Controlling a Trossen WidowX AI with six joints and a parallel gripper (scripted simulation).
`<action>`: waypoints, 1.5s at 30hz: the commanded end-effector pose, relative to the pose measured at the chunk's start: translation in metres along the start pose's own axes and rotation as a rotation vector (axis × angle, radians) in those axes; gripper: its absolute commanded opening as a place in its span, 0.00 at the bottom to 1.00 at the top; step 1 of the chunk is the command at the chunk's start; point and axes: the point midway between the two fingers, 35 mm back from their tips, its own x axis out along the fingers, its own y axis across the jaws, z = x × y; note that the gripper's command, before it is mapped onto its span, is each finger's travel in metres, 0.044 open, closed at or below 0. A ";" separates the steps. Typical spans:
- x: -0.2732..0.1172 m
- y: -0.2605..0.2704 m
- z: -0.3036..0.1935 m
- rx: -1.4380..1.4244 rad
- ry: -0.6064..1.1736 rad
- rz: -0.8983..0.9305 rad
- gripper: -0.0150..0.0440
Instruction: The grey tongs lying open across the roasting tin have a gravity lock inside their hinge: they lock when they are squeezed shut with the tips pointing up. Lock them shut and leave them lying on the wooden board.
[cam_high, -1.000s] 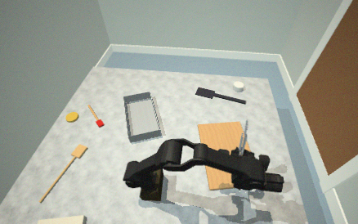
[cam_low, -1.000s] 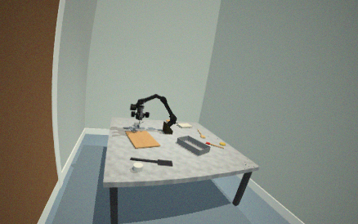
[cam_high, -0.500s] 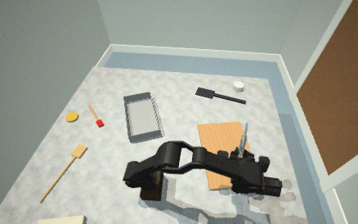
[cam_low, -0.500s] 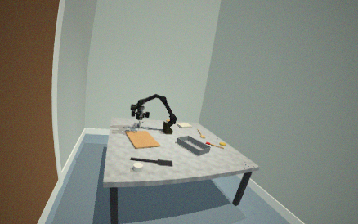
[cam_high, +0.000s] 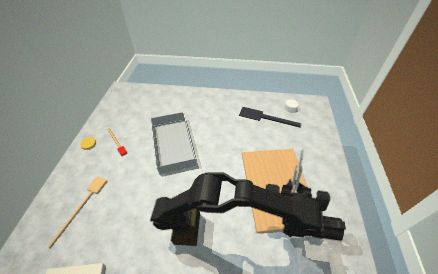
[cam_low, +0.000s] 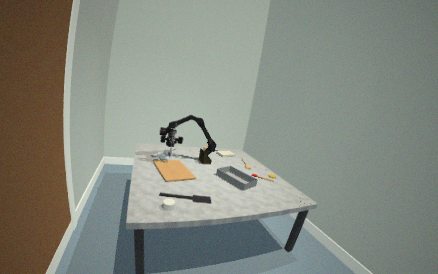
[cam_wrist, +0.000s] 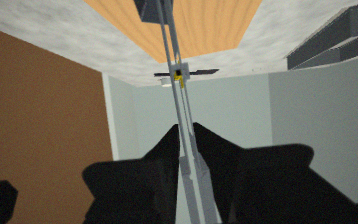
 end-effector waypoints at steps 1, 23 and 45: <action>0.000 0.000 -0.002 -0.008 0.009 0.002 0.00; 0.025 0.003 0.004 0.014 -0.413 -0.060 0.00; 0.036 -0.001 -0.007 -0.007 -1.128 -0.018 0.00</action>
